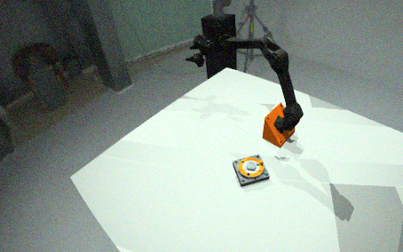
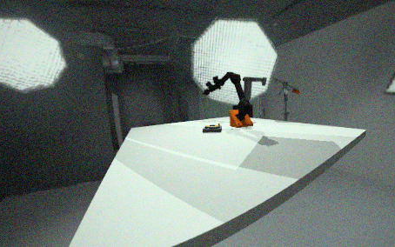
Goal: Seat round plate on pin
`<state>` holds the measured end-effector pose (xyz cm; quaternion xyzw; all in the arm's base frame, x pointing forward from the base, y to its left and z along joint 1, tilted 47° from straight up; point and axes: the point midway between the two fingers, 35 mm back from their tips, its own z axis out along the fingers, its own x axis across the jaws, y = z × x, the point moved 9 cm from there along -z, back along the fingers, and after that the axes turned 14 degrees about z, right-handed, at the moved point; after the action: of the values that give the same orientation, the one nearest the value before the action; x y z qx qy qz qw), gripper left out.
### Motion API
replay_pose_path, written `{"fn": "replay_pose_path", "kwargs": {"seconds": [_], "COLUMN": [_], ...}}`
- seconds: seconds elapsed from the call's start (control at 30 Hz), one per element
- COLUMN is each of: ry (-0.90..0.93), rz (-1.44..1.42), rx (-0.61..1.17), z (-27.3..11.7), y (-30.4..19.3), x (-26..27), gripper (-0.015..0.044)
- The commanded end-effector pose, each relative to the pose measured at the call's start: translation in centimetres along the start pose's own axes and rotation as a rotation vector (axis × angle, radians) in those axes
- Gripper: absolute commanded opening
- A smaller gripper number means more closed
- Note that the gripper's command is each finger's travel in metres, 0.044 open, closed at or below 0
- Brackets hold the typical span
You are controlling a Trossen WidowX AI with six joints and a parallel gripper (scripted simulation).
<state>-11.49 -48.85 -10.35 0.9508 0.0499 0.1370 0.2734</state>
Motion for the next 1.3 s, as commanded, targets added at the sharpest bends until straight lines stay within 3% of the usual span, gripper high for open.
{"fn": "replay_pose_path", "kwargs": {"seconds": [0.0, 0.47, 0.9, 1.27], "ry": [0.004, 0.324, 0.582, 0.715], "rz": [-0.006, -0.293, -0.514, -0.686], "rx": [0.006, 0.372, 0.765, 1.133], "z": [-0.1, -6.1, -17.1, -28.2], "y": [0.1, -0.6, -8.4, -17.2], "x": [0.4, 21.8, 36.1, 40.2], "gripper": [0.0374, 0.0006, 0.0000, 0.0000]}}
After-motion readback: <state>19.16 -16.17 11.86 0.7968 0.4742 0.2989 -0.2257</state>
